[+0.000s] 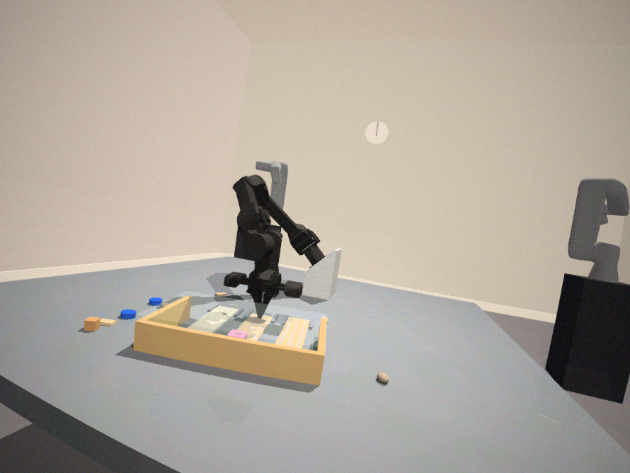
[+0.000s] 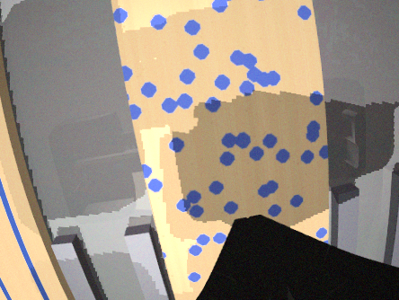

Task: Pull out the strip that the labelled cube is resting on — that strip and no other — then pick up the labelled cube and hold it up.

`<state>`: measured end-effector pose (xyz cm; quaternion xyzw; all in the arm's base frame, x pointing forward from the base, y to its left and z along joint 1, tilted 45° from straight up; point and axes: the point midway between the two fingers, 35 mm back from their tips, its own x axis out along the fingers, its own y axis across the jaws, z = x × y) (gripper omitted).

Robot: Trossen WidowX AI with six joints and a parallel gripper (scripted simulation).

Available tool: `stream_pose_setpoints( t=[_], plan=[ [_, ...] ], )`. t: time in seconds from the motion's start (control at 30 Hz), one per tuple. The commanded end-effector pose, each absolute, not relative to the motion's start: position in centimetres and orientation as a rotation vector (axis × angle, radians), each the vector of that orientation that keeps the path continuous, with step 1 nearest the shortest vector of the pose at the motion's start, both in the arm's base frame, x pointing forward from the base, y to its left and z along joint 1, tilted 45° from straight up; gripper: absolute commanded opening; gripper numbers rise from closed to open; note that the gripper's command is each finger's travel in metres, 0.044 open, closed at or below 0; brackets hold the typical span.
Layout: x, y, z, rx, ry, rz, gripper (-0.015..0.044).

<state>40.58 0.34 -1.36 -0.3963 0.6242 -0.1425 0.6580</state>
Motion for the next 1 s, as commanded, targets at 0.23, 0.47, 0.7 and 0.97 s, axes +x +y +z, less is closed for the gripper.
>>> stream_pose_setpoints(
  t=[0.23,0.47,0.7,0.97],
  plan=[
    [40.62,0.29,-1.45,-0.903,1.414,-0.320,0.0000],
    [40.66,0.24,-1.50,-0.903,1.414,-0.320,0.0000],
    [40.70,0.21,-1.55,-0.903,1.414,-0.320,0.0000],
    [39.93,-0.08,-1.50,-0.904,1.414,-0.320,0.0000]
  ],
)
